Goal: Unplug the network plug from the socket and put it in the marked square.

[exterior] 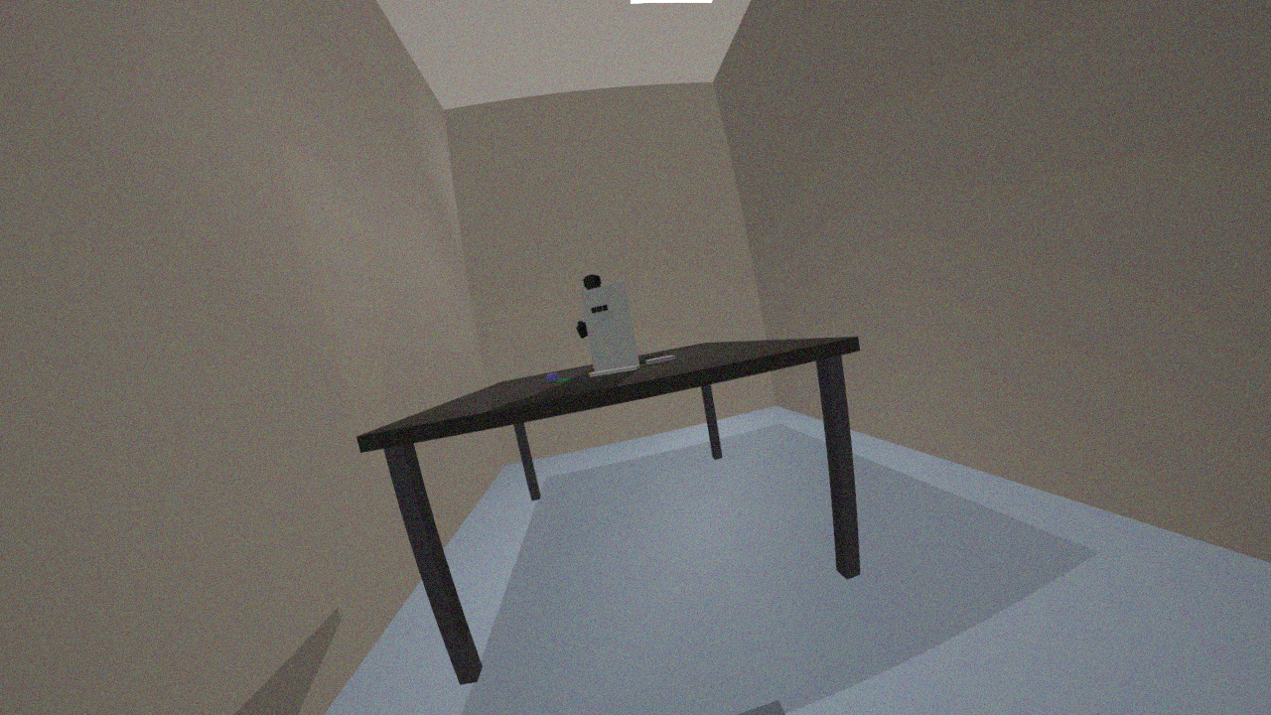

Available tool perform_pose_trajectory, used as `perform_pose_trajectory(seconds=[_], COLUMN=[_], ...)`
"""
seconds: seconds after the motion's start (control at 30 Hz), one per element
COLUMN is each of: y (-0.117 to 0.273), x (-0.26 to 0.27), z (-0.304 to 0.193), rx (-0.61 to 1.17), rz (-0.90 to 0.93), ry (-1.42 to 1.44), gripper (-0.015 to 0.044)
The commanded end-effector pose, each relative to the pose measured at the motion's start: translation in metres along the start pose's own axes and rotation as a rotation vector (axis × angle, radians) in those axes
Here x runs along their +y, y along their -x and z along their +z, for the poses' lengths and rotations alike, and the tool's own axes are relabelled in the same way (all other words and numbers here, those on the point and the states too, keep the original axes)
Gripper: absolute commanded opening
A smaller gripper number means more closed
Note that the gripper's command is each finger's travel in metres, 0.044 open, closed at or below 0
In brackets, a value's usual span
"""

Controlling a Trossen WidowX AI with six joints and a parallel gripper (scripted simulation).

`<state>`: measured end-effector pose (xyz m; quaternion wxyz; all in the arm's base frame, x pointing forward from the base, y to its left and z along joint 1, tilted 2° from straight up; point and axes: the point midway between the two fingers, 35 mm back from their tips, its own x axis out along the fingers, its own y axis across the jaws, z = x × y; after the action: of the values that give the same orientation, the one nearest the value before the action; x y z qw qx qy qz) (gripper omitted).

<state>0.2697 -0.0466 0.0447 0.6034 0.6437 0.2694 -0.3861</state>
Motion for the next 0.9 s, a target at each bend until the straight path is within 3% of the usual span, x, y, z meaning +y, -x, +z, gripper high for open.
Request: perform_pose_trajectory(seconds=[0.0,0.87], y=[0.009,0.036], x=[0.01,0.019], z=[0.0,0.0], rx=[-0.003,0.0], rz=[0.022,0.002], ry=[-0.004,0.0], gripper=[0.0156,0.0156])
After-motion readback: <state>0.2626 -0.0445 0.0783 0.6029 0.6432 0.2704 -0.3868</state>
